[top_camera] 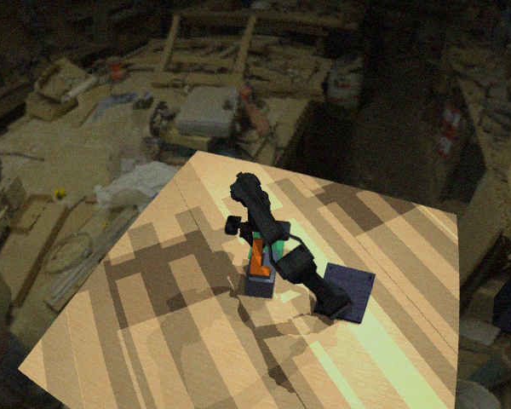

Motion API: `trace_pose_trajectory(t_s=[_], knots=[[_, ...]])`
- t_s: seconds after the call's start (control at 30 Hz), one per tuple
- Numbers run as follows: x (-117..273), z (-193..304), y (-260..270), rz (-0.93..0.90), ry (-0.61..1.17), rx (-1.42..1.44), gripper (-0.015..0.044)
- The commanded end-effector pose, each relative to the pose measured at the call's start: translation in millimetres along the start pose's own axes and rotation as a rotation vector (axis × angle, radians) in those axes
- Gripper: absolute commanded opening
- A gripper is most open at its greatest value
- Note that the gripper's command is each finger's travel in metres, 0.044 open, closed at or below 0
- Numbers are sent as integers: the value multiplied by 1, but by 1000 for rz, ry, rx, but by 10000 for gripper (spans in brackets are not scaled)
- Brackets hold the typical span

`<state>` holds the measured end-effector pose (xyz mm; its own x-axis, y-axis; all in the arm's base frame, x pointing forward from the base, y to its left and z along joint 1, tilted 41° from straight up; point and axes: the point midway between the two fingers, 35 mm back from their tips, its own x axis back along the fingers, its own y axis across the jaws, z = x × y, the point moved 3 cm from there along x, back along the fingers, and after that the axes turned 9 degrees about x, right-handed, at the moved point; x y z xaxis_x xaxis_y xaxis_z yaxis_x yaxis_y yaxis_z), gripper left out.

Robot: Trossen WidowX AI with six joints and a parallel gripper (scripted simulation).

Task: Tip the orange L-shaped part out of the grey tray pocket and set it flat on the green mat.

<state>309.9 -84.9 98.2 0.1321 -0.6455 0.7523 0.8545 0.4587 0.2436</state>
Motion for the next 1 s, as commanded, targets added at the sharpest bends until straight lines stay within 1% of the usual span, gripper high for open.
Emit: trace_pose_trajectory(t_s=[0.0, 0.33, 0.97], knots=[[4, -1, 0, 0, -9, 7, 0], [7, -9, -2, 0, -10, 7, 0], [5, -91, -22, 0, -14, 8, 0]])
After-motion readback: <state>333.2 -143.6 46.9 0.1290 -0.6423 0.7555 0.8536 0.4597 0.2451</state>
